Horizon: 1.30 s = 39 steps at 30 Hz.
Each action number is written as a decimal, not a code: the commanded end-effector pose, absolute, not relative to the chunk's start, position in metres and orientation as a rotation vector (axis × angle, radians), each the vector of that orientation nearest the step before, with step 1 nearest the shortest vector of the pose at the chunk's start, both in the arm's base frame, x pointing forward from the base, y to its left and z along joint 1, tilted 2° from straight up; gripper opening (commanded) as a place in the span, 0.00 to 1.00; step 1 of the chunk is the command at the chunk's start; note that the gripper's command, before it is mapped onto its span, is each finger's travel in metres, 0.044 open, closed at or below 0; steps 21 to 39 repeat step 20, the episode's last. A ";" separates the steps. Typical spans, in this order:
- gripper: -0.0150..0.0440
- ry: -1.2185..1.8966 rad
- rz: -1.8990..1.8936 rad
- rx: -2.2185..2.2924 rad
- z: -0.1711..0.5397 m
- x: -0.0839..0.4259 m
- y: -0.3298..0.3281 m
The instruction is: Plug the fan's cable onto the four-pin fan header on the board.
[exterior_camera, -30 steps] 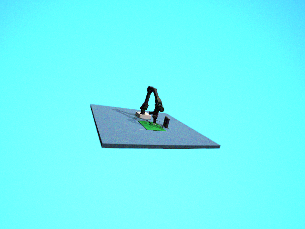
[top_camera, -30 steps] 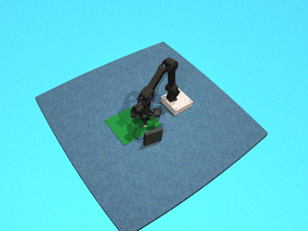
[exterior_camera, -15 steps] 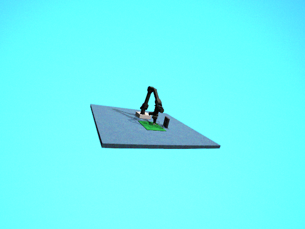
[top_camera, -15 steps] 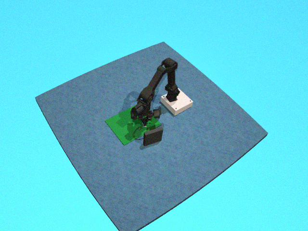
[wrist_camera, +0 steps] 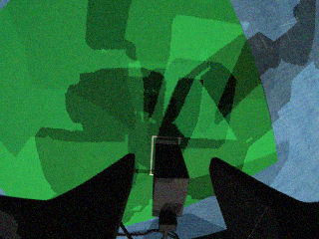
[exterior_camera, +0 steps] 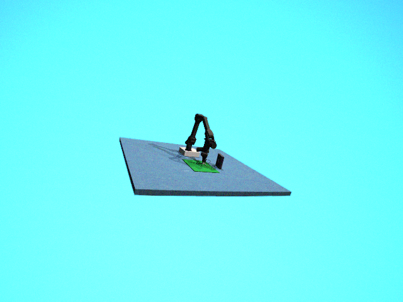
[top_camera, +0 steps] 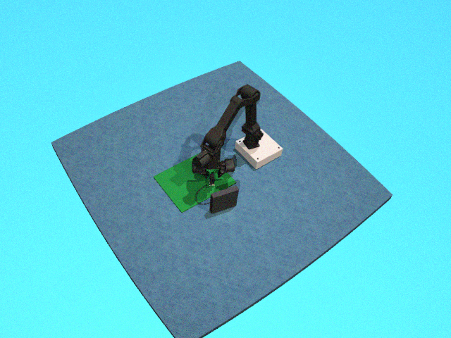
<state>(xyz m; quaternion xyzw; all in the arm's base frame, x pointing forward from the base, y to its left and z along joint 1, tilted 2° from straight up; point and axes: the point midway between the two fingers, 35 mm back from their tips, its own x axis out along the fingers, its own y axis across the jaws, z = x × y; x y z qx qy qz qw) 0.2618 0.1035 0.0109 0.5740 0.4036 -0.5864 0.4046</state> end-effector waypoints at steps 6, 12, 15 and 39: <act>0.69 1.013 -1.460 1.460 0.061 0.264 0.105; 0.69 1.009 -1.461 1.457 0.062 0.261 0.055; 0.69 1.006 -1.463 1.454 0.062 0.252 0.016; 0.69 1.005 -1.465 1.451 0.062 0.240 -0.014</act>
